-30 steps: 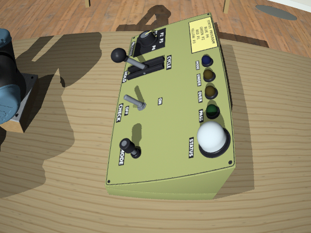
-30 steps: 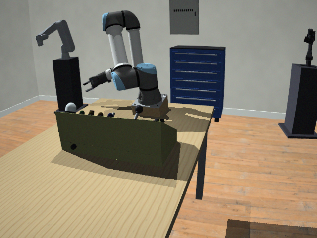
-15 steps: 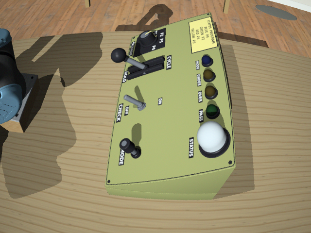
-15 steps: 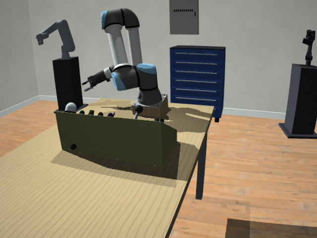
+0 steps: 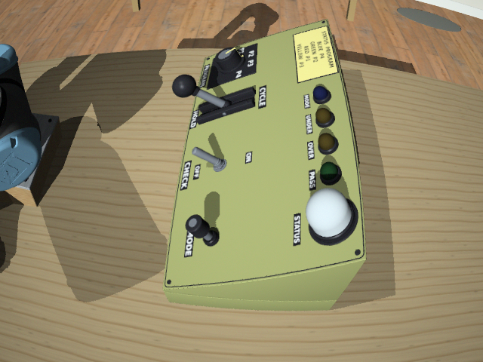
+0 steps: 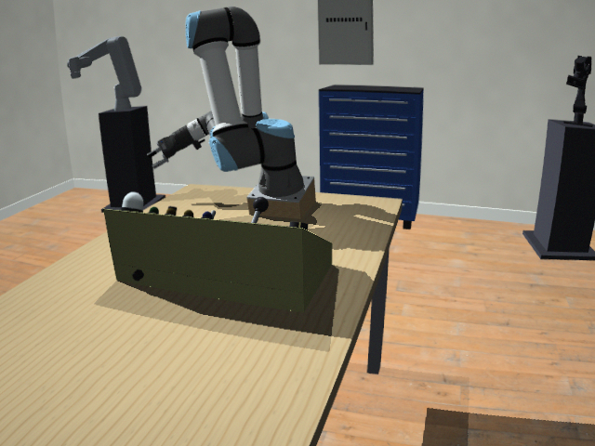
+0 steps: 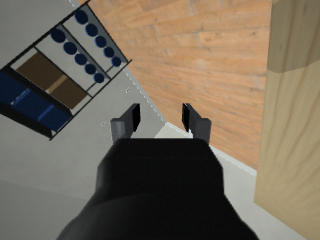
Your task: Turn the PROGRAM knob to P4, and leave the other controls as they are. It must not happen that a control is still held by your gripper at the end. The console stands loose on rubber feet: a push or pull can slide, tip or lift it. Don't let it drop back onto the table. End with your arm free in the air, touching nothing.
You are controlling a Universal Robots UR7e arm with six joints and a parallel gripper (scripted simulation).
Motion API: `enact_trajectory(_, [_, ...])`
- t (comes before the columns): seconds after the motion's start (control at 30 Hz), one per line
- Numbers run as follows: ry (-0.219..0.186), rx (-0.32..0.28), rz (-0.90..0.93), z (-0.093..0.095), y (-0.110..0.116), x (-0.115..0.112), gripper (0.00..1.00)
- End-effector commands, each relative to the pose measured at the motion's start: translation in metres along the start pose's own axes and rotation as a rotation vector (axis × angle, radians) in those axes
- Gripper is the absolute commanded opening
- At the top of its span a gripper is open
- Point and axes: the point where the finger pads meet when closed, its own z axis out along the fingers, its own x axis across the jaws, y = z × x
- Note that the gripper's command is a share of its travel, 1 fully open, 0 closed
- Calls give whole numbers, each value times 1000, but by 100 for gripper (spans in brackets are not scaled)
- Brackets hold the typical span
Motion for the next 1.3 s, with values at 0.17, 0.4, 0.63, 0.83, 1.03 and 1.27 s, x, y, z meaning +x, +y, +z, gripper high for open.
enact_trajectory(0.17, [96, 7, 163, 10, 51, 2, 100])
enact_trajectory(0.4, [154, 20, 260, 12, 87, 9, 100])
enact_trajectory(0.63, [243, 54, 407, 11, 147, 28, 100])
enact_trajectory(0.83, [295, 83, 493, 5, 185, 44, 100])
enact_trajectory(1.03, [372, 140, 621, -11, 246, 78, 100])
enact_trajectory(1.27, [455, 224, 765, -42, 315, 129, 100])
